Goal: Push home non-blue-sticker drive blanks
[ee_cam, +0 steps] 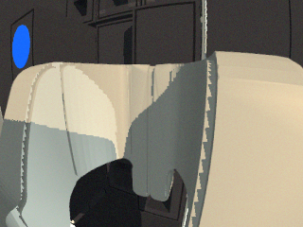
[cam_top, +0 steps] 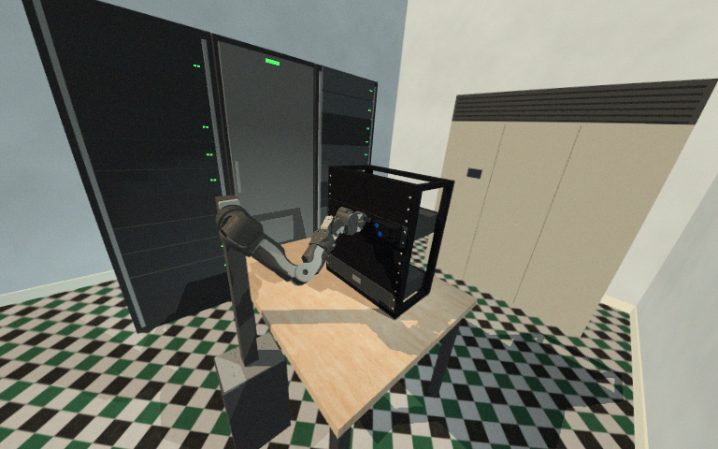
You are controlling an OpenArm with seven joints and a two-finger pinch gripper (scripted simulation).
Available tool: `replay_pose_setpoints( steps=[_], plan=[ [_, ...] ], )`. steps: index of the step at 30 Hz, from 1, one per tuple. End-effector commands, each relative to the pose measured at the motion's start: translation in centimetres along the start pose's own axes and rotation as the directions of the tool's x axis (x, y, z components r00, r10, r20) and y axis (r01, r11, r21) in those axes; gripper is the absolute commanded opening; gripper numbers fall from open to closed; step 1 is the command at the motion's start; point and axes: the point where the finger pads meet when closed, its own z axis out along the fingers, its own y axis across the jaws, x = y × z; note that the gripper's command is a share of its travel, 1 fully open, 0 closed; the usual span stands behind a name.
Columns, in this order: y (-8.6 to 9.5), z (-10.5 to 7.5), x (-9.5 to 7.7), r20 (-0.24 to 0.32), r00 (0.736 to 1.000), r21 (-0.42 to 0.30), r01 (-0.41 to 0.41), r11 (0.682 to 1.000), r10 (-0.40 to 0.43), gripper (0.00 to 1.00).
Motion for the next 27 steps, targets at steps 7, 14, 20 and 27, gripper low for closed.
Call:
replay_pose_setpoints(
  steps=[7,14,20,27],
  plan=[
    [0.69,0.29,0.04,-0.004,1.000,-0.021,0.002,1.000,-0.002,0.00],
    [0.69,0.29,0.04,-0.004,1.000,-0.021,0.002,1.000,-0.002,0.00],
    [0.68,0.50,0.00,-0.003,1.000,-0.018,0.002,1.000,-0.002,0.00],
    [0.78,0.59,0.01,-0.004,1.000,-0.020,0.002,1.000,-0.002,0.00]
  ],
)
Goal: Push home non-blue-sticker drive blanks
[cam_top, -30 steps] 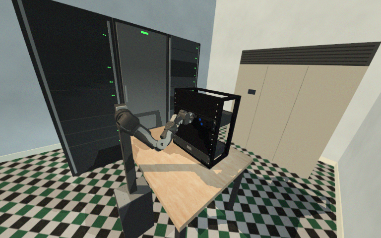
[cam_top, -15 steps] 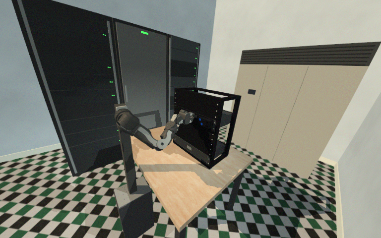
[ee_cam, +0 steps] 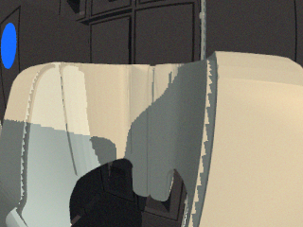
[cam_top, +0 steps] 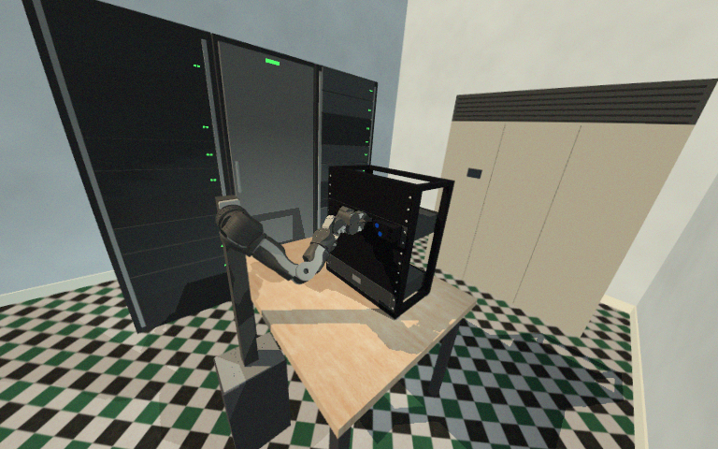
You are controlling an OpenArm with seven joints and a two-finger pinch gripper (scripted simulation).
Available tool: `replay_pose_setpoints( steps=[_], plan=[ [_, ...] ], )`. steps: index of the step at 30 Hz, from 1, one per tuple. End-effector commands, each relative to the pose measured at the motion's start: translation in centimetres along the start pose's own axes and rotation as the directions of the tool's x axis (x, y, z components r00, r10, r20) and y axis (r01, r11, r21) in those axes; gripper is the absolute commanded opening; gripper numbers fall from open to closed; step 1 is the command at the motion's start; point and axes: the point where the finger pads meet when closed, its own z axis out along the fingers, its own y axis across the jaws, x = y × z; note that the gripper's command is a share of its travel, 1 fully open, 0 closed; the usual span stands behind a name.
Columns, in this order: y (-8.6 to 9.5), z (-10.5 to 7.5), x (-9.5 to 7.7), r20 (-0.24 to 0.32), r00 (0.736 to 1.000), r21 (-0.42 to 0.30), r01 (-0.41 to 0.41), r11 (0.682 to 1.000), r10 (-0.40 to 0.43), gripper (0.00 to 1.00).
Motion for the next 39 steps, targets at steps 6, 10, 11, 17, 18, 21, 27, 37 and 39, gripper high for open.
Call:
replay_pose_setpoints(
  steps=[6,10,11,17,18,21,27,37,39],
  plan=[
    [0.72,0.02,0.00,-0.001,1.000,-0.024,0.003,1.000,-0.003,0.00],
    [0.69,0.22,-0.04,0.000,1.000,-0.022,0.003,1.000,-0.003,0.00],
    [0.70,0.28,-0.05,0.000,1.000,-0.022,0.003,1.000,-0.003,0.00],
    [0.77,0.31,-0.04,-0.001,1.000,-0.024,0.003,1.000,-0.003,0.00],
    [0.77,0.31,-0.04,-0.001,1.000,-0.024,0.003,1.000,-0.003,0.00],
    [0.77,0.31,-0.04,-0.001,1.000,-0.024,0.003,1.000,-0.003,0.00],
    [0.75,0.47,-0.08,0.000,1.000,-0.022,0.003,1.000,-0.003,0.00],
    [0.77,0.55,-0.09,0.000,1.000,-0.022,0.003,1.000,-0.003,0.00],
    [0.77,0.55,-0.09,0.000,1.000,-0.022,0.003,1.000,-0.003,0.00]
  ],
)
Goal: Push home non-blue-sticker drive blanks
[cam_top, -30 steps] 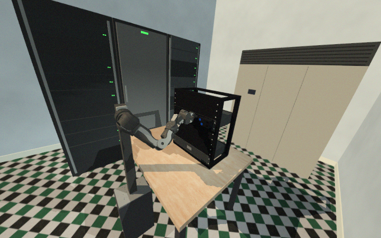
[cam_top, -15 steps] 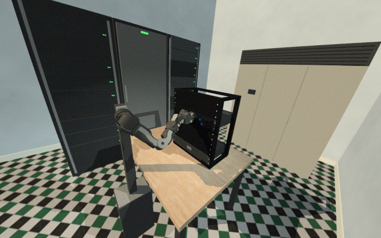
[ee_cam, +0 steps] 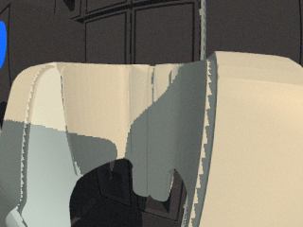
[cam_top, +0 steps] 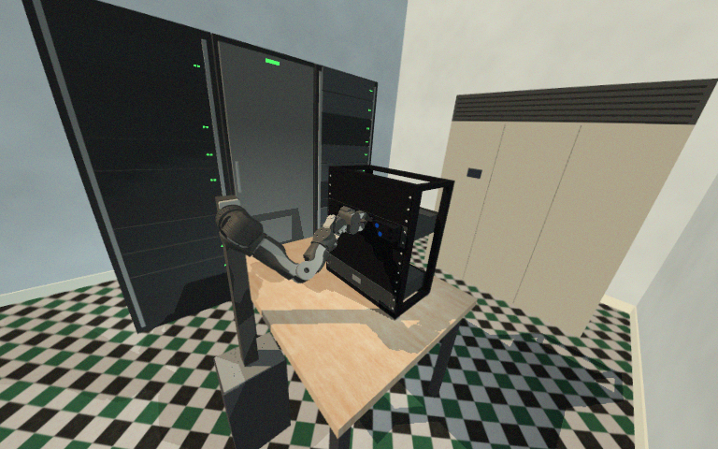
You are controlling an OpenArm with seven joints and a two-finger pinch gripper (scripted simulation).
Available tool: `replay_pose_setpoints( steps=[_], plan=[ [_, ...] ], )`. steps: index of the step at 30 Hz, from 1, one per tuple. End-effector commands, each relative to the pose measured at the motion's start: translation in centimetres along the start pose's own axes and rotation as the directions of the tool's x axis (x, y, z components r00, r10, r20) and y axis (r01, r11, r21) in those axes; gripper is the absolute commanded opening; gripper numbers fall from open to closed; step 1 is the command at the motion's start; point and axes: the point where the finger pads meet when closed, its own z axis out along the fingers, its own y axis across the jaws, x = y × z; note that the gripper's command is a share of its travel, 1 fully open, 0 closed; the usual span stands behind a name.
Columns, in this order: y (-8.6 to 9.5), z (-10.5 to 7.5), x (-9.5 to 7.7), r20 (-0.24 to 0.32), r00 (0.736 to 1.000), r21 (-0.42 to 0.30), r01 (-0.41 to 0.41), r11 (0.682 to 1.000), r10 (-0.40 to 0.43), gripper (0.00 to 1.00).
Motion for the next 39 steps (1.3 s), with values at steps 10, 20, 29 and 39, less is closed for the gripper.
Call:
replay_pose_setpoints(
  steps=[10,20,29,39],
  plan=[
    [1.0,-0.2,0.0,0.001,1.000,-0.033,0.003,0.999,-0.003,0.00],
    [0.8,-4.4,-0.1,0.001,1.000,-0.033,0.004,0.999,-0.004,0.00],
    [0.7,-9.4,-0.1,0.002,1.000,-0.033,0.004,0.999,-0.004,0.00],
    [0.6,-10.7,-0.1,0.003,1.000,-0.030,0.003,1.000,-0.003,0.00]
  ],
)
